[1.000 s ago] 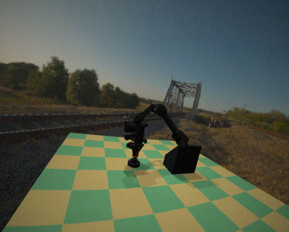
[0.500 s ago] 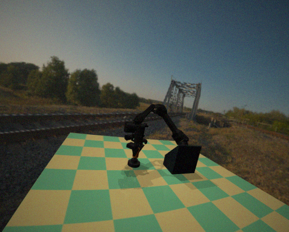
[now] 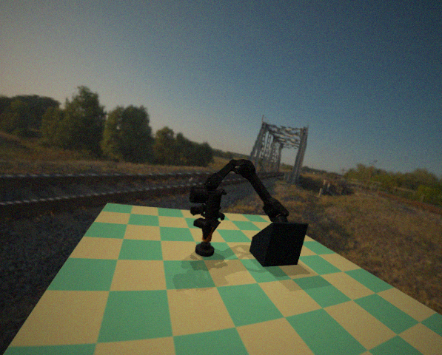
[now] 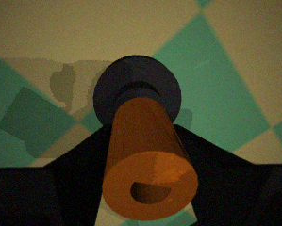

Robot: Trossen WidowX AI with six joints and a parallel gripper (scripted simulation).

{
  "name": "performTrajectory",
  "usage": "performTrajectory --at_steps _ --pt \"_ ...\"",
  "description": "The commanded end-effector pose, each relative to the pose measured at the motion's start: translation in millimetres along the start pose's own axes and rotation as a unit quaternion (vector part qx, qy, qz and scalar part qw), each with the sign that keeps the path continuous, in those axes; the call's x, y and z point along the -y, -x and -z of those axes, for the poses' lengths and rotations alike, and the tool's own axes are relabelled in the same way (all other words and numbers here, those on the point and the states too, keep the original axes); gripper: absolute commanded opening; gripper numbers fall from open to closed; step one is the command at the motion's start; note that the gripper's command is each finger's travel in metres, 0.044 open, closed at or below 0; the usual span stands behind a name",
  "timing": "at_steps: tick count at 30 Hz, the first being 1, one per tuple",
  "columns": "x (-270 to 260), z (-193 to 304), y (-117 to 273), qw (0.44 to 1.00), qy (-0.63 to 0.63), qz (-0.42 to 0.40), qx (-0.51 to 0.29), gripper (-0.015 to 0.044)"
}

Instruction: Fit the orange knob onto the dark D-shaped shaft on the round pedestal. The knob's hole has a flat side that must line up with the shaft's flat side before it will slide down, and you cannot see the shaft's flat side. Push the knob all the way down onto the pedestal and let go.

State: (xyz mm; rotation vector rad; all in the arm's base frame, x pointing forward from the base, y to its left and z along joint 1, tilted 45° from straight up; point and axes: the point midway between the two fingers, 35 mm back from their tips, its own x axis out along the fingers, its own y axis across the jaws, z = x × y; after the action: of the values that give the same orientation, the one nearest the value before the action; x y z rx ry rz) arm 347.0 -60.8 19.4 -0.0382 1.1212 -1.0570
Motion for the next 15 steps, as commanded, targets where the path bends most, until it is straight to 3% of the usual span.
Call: performTrajectory --at_steps 1,15 --pt "-0.1 0.3 -0.3 1.0 -0.002 -0.001 0.0 0.0" --pt "-0.1 0.3 -0.9 1.0 -0.029 -0.001 0.0 0.0"
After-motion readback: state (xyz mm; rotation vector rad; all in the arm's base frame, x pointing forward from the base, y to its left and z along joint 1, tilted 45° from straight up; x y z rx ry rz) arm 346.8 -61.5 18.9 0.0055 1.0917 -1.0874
